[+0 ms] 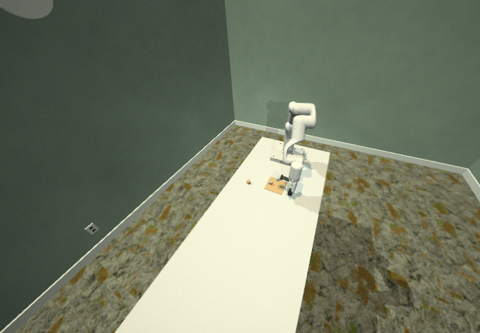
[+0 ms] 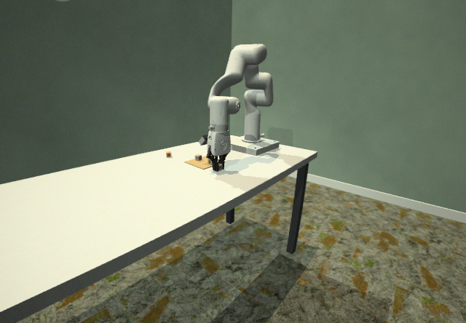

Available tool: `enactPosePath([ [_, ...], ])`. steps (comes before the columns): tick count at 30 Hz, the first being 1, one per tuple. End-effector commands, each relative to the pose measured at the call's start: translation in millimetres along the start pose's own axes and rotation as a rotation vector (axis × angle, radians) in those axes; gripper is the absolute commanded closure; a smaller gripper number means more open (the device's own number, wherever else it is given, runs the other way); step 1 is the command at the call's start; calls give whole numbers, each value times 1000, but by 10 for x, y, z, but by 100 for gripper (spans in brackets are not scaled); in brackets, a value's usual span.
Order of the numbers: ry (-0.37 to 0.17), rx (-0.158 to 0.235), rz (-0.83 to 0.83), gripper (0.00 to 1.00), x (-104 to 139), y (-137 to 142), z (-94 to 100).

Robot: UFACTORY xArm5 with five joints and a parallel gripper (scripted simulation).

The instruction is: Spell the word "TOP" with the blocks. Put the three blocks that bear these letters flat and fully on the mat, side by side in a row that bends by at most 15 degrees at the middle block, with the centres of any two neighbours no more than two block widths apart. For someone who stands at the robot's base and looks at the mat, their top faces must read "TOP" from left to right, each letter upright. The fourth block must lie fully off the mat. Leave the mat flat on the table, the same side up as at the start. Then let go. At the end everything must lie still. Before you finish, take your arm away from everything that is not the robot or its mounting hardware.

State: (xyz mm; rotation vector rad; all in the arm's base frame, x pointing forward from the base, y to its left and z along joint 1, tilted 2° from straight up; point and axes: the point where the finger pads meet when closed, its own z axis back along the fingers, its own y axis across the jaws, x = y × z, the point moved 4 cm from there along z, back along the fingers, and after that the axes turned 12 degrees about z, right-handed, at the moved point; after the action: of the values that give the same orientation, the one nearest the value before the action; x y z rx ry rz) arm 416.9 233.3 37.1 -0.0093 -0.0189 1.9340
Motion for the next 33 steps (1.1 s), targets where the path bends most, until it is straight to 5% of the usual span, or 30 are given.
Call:
enactPosePath([
  [1, -1, -5, 0, 79, 3, -17, 187],
  [14, -1, -5, 0, 79, -12, -16, 912],
  [28, -1, -5, 1, 79, -28, -11, 975],
  [33, 3, -3, 55, 79, -670, 254, 1000],
])
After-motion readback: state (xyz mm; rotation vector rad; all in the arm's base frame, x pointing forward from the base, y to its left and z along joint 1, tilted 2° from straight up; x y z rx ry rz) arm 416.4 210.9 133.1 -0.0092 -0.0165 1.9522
